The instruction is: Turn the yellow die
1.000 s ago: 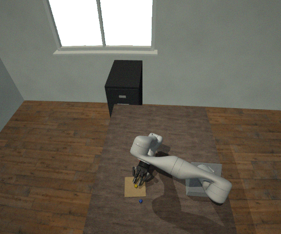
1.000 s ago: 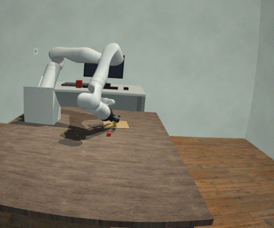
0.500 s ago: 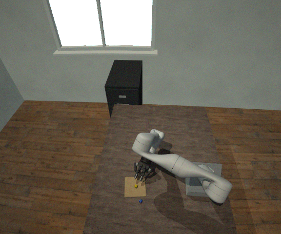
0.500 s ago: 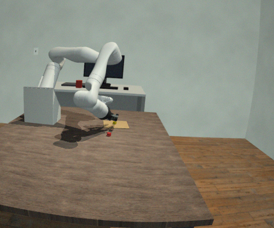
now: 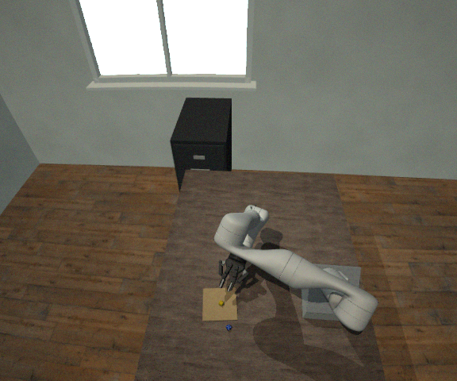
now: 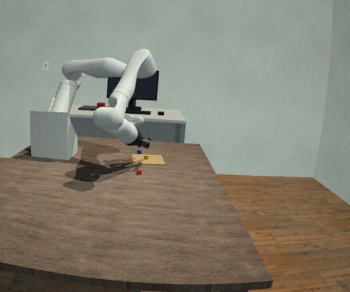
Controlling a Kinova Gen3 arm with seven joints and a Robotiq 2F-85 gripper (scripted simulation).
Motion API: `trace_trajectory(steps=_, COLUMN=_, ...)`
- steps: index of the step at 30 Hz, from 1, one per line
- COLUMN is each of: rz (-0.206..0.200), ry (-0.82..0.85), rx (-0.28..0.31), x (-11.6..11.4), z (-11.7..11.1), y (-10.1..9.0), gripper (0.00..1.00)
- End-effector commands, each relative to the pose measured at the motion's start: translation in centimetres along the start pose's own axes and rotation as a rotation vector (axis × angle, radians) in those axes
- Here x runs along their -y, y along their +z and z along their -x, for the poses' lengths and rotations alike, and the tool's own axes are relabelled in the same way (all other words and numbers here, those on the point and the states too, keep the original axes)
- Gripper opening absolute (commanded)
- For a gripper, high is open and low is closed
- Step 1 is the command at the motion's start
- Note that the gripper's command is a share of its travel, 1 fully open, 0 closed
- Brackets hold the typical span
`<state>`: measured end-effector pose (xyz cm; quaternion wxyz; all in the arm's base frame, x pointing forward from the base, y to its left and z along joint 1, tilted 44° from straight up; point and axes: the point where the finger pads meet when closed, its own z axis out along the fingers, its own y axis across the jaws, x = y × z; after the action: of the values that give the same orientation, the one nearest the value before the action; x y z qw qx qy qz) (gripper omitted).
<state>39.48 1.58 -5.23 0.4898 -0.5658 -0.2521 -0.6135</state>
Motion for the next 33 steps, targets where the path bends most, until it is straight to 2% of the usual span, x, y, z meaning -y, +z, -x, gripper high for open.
trace_trajectory(steps=1, rz=0.000, ry=0.002, rx=-0.002, x=-0.1, z=-1.7, y=-0.8, gripper=0.31)
trace_trajectory(steps=4, rz=0.000, ry=0.002, rx=-0.002, x=-0.1, z=-2.4, y=-1.2, gripper=0.31)
trace_trajectory(steps=14, rz=0.000, ry=0.002, rx=0.003, x=-0.1, z=-2.8, y=-1.3, gripper=0.31)
trace_trajectory(steps=18, rz=0.001, ry=0.001, rx=0.053, x=-0.1, z=-3.1, y=-1.2, gripper=0.31)
trace_trajectory(steps=21, rz=0.005, ry=-0.002, rx=0.137, x=-0.2, z=-3.6, y=-1.2, gripper=0.31)
trace_trajectory(steps=23, rz=0.005, ry=-0.002, rx=0.137, x=-0.2, z=-3.6, y=-1.2, gripper=0.31)
trace_trajectory(steps=27, rz=0.005, ry=-0.002, rx=0.307, x=-0.2, z=-4.6, y=-0.6, gripper=0.31)
trace_trajectory(steps=33, rz=0.007, ry=-0.003, rx=0.640, x=-0.2, z=-6.6, y=0.4, gripper=0.31)
